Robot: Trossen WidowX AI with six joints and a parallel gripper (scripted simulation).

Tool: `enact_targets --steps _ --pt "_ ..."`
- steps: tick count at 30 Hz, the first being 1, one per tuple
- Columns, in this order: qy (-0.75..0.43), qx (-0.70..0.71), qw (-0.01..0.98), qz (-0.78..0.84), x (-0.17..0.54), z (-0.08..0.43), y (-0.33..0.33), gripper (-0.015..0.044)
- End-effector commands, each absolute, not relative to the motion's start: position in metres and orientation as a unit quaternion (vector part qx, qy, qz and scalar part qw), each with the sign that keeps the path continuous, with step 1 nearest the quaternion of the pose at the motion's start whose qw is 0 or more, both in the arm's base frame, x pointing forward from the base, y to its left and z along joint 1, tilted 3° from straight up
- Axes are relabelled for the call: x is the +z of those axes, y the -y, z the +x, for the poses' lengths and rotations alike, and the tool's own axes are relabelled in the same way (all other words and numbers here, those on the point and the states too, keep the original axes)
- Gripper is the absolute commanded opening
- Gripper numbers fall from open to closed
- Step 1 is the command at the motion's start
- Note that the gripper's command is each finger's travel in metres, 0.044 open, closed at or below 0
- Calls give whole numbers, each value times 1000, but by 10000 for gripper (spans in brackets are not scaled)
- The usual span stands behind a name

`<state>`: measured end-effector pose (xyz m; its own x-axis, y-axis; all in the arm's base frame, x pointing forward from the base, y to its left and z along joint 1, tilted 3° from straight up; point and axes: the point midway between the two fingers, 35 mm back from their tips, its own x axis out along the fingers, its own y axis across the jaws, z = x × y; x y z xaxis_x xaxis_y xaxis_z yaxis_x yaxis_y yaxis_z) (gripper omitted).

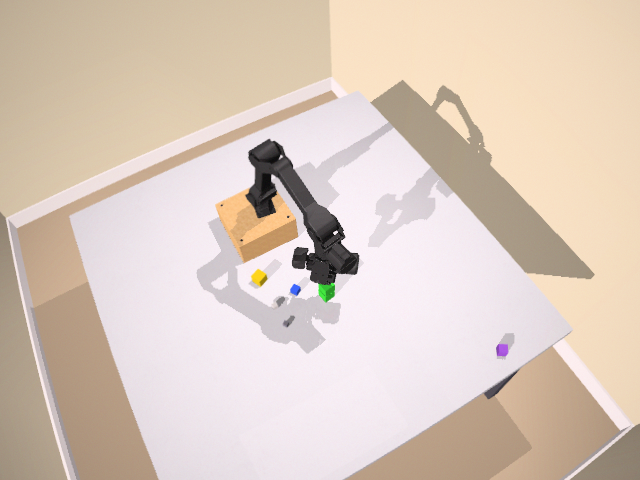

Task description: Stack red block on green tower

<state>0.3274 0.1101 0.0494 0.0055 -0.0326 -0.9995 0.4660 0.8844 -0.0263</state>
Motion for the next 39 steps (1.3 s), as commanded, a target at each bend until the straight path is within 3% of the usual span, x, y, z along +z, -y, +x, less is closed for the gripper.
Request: enact_targets --steps 1,39 --pt "-684 -180 690 154 36 329 -108 0" --pt "-684 -180 690 154 4 329 -106 0"
